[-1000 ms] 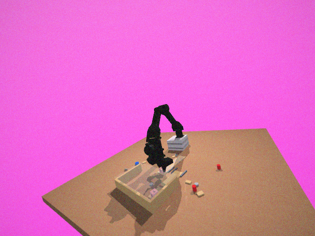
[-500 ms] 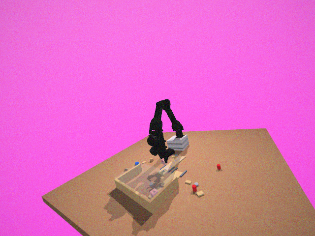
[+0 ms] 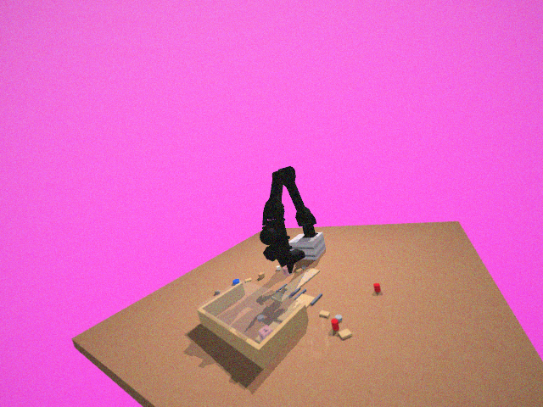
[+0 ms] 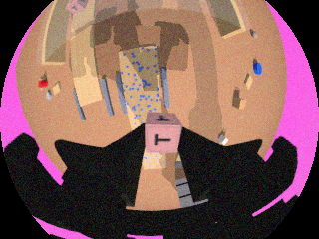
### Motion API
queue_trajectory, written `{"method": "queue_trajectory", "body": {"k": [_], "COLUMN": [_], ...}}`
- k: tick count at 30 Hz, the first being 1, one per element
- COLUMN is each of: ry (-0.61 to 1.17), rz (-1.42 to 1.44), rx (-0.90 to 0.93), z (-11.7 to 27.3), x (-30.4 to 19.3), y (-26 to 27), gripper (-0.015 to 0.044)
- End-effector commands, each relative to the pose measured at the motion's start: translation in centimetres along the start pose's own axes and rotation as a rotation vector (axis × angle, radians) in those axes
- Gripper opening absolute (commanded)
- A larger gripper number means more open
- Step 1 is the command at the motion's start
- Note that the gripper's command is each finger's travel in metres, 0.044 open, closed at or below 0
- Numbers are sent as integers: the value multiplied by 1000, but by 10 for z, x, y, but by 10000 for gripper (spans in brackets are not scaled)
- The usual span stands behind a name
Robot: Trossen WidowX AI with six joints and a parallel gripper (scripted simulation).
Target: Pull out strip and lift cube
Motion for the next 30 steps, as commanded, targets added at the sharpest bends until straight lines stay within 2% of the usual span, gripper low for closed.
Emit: {"method": "queue_trajectory", "body": {"k": [1, 8, 14, 30], "ry": [-6, -5, -5, -5], "rz": [-4, -4, -4, -4], "rx": [0, -1, -1, -1], "z": [1, 1, 34, 36], "x": [-12, -27, -27, -27], "y": [-7, -15, -14, -14], "gripper": [0, 0, 0, 0]}}
Point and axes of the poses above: the point midway between the two fingers, 35 mm back from their tips, its own z axis back along the fingers, its own y axis across the jaws, x = y × z, the point moved 9 cm from there along z, back along the fingers, and after that the axes turned 1 degree about -z, right-handed, at the moved point
